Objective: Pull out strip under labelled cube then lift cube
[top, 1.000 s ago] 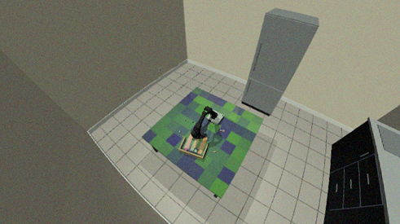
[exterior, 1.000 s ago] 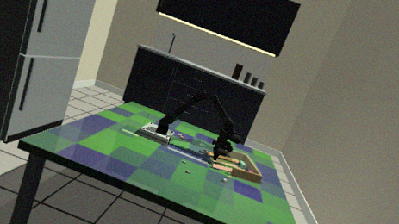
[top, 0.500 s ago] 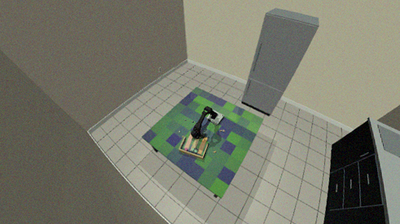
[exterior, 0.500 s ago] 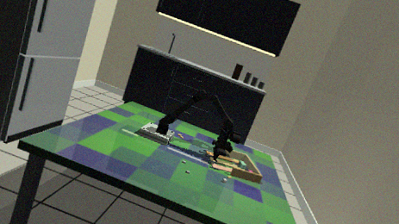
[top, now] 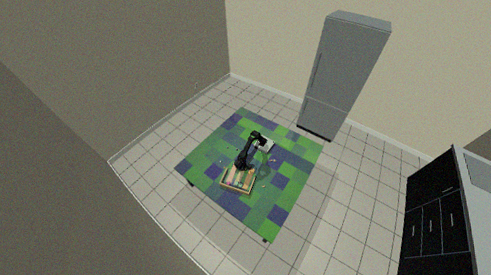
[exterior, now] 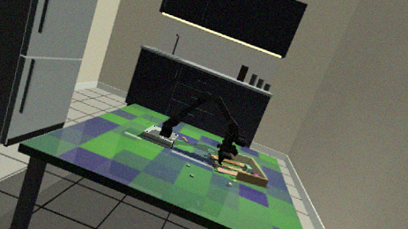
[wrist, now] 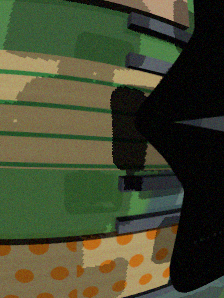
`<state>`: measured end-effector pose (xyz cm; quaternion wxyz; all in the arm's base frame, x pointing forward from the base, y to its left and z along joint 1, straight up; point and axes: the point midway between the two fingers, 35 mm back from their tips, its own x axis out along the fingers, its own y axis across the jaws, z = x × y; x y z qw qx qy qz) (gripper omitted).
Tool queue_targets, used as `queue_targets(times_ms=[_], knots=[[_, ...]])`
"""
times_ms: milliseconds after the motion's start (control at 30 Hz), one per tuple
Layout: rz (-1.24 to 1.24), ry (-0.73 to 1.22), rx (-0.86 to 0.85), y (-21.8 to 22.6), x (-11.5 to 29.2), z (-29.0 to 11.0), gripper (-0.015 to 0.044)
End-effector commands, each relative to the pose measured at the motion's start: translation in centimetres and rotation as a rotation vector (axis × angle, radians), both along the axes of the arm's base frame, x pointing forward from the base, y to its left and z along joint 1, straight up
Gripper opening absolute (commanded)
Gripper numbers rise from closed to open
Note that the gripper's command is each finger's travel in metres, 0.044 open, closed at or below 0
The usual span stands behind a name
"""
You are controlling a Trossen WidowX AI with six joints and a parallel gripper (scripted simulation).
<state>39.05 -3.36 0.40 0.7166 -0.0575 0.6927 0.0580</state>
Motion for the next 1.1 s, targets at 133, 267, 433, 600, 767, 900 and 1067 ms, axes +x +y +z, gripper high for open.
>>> queue_targets(times_ms=[133,267,433,600,767,900,1067], knots=[[0.003,0.001,0.0,0.0,0.0,-0.2,0.0],[0.003,0.001,0.0,0.0,0.0,-0.3,0.0],[0.003,0.001,0.0,0.0,0.1,-0.3,0.0],[0.003,0.001,0.0,0.0,0.1,-0.4,0.0],[0.003,0.001,0.0,-0.1,-0.1,-0.4,0.0],[0.003,0.001,0.0,-0.2,-0.7,-0.4,0.0],[0.003,0.002,0.0,-0.3,-1.5,-0.5,0.0]])
